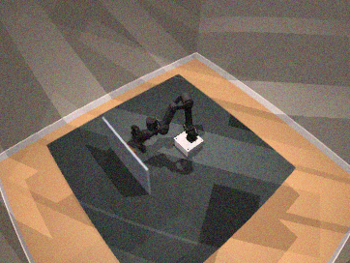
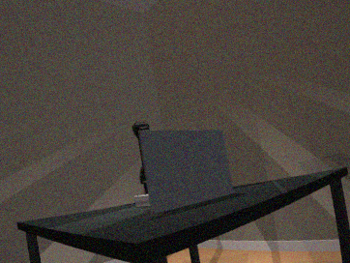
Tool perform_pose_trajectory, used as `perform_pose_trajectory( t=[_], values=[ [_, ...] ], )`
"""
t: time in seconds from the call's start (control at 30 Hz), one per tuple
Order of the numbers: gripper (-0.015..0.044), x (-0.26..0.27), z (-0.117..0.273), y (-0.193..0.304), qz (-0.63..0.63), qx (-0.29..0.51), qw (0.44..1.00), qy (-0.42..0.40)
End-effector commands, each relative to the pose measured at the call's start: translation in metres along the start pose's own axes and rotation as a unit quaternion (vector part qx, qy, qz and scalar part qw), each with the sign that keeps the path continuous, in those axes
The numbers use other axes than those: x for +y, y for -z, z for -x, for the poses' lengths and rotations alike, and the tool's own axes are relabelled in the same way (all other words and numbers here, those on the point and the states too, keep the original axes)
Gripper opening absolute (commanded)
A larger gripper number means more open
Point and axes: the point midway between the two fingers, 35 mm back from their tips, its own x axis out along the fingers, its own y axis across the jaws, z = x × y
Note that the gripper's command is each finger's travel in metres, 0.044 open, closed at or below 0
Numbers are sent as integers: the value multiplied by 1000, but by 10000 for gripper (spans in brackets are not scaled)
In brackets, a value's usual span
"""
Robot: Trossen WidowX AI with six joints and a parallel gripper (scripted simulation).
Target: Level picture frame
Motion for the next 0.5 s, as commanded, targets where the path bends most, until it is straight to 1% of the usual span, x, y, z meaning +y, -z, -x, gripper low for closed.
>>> perform_pose_trajectory(
  t=[0.0, 0.47],
  values=[
    [0, 3, 0, 1, 1, -1, 1000, -5],
    [0, 2, 0, 0, 1, -1, 1000, -5]
  ],
)
